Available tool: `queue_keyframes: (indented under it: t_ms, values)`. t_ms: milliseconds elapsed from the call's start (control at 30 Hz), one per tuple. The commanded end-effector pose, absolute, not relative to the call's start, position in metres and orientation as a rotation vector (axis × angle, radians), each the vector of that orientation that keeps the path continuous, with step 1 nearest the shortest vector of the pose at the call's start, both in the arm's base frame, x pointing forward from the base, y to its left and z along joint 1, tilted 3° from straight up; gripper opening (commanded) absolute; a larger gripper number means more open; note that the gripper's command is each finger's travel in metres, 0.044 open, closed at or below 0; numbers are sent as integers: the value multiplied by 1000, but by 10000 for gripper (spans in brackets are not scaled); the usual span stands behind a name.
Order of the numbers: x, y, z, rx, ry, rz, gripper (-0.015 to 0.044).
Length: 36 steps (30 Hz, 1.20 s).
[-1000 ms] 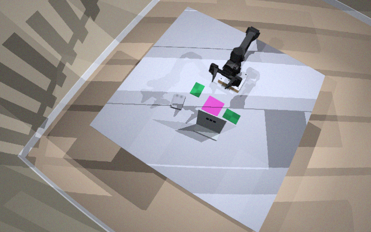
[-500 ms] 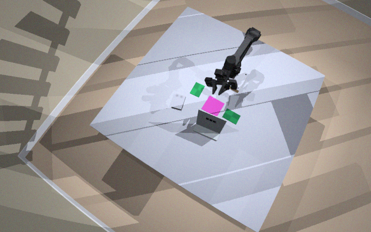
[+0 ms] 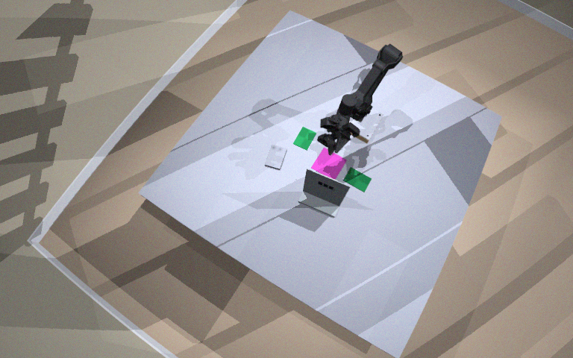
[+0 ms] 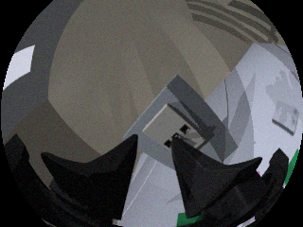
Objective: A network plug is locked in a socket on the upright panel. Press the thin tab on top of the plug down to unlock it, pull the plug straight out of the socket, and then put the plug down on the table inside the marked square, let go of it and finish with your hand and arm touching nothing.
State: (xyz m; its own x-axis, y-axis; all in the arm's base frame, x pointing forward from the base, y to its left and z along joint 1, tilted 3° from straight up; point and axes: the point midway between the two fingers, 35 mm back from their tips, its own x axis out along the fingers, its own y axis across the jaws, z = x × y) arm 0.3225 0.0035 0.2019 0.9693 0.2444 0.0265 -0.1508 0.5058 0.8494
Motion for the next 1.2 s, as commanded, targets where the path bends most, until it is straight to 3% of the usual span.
queue_keyframes:
  t_ms: [0,600,1167]
  values:
    - [317,5,183,1140,155,251,156]
    - [282,16,137,1580,333,282,156]
    - [334,22,137,1580,330,285,156]
